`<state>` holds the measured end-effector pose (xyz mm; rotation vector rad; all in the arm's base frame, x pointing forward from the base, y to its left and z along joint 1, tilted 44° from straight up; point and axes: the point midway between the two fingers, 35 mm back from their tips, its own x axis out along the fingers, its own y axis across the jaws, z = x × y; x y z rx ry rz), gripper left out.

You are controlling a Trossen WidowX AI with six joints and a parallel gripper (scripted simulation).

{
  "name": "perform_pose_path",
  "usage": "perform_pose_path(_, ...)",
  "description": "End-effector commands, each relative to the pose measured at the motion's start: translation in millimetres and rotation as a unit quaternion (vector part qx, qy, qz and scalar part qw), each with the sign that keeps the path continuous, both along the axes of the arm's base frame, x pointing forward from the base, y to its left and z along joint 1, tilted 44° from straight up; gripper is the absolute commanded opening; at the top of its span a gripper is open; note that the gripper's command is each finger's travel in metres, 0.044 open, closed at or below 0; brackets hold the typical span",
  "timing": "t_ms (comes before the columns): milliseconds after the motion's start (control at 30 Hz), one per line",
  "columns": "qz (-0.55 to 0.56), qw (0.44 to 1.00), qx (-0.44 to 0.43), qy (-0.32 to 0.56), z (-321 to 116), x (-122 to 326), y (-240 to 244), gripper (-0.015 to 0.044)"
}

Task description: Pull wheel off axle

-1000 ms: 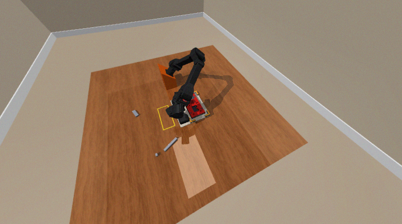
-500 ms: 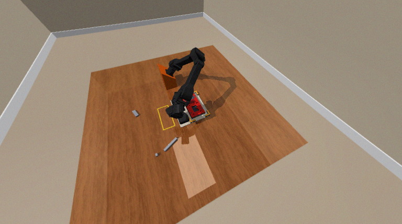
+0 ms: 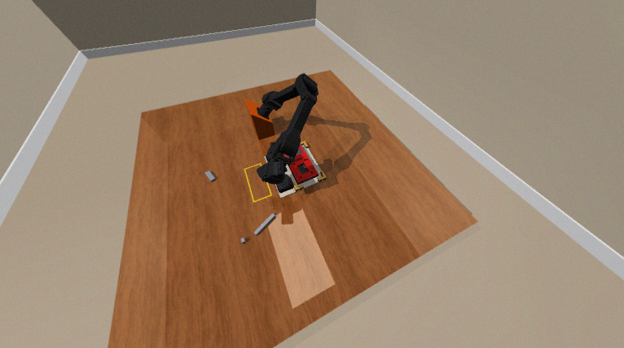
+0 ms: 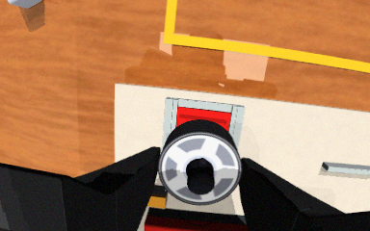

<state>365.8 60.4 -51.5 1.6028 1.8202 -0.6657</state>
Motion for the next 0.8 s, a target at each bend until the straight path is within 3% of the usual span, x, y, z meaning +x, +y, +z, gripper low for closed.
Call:
perform_pose_path(0, 0.001, 1.0, -0.001, -0.002, 2.1, 0.9, -1.6, 0.0)
perform_pose_path(767, 0.001, 1.0, 0.0, -0.001, 7.5, 1.7, -6.9, 0.0)
